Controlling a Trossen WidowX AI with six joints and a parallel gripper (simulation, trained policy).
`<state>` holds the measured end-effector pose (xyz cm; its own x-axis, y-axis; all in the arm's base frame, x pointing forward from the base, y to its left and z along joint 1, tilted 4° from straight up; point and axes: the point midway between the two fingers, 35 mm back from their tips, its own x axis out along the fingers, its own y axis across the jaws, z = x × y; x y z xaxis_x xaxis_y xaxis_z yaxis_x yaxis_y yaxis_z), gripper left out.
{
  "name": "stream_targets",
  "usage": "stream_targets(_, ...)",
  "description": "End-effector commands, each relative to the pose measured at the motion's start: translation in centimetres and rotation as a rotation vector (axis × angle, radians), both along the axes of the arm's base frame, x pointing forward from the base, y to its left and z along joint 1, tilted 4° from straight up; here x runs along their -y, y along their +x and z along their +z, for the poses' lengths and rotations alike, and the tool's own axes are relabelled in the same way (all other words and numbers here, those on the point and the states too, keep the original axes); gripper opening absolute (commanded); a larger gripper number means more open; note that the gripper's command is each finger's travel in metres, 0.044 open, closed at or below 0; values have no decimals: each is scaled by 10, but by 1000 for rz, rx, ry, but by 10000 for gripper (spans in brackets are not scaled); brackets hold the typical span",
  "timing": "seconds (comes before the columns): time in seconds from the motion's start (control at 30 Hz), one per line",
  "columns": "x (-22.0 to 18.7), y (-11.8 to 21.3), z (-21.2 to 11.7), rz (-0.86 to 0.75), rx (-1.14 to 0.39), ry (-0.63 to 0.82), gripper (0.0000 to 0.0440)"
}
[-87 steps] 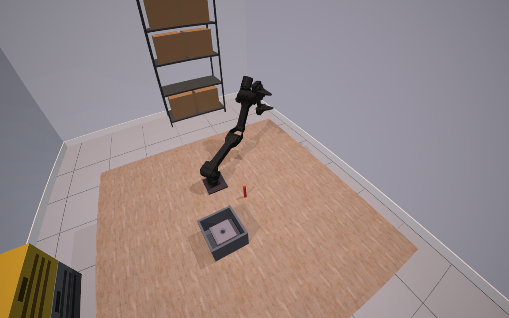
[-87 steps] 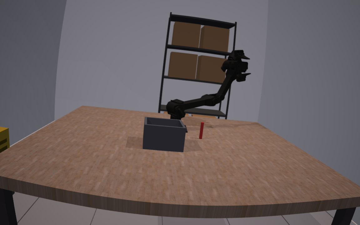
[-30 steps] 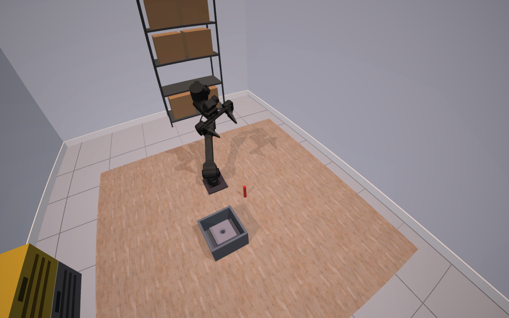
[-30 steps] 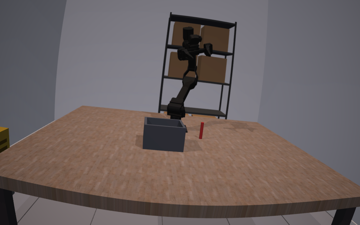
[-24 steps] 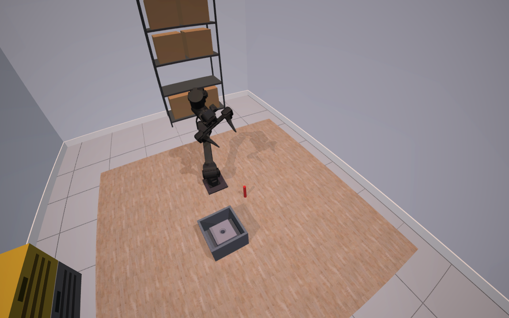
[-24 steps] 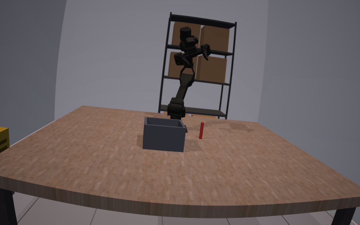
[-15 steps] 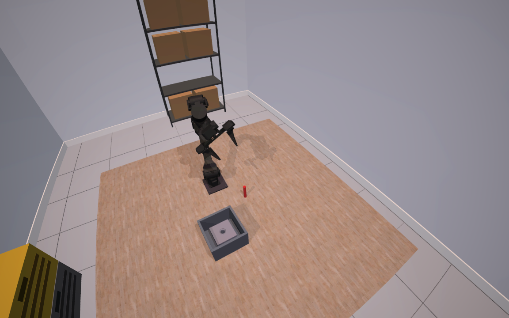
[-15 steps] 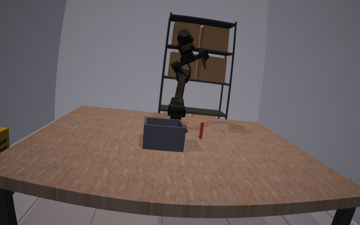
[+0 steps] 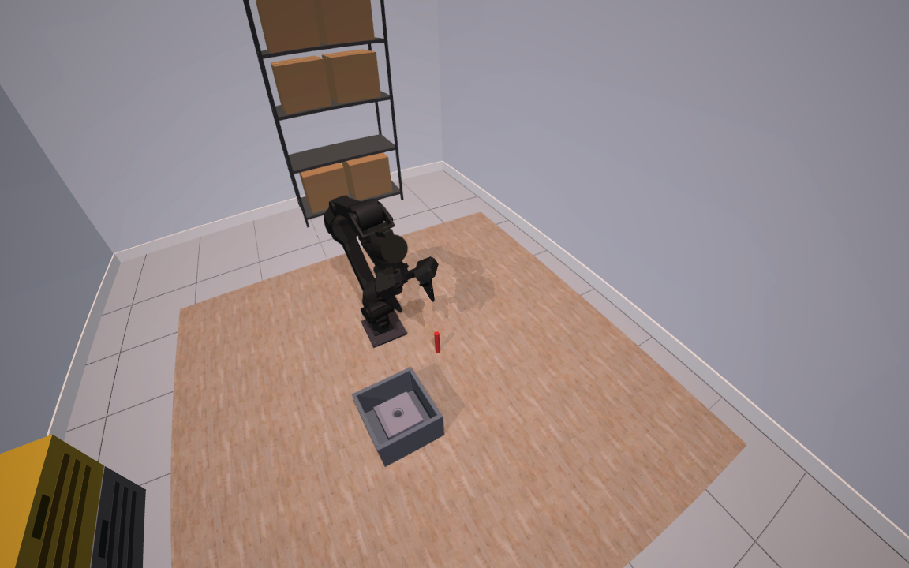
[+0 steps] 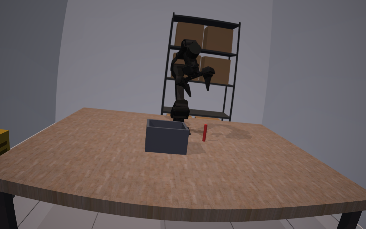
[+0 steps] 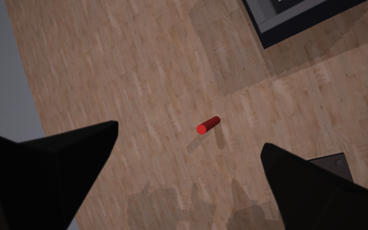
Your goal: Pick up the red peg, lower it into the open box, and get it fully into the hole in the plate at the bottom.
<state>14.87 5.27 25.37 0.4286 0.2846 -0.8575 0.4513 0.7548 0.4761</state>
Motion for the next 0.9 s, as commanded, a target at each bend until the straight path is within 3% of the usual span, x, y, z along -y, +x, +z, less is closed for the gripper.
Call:
stream_targets(0.0,-5,7,-25,-57,-118,-18,440)
stream_targets(0.4,-30,19,-93,-256,-342,-80,440)
stream_targets(0.87,-55,29,-165,-373,-363,-80,440)
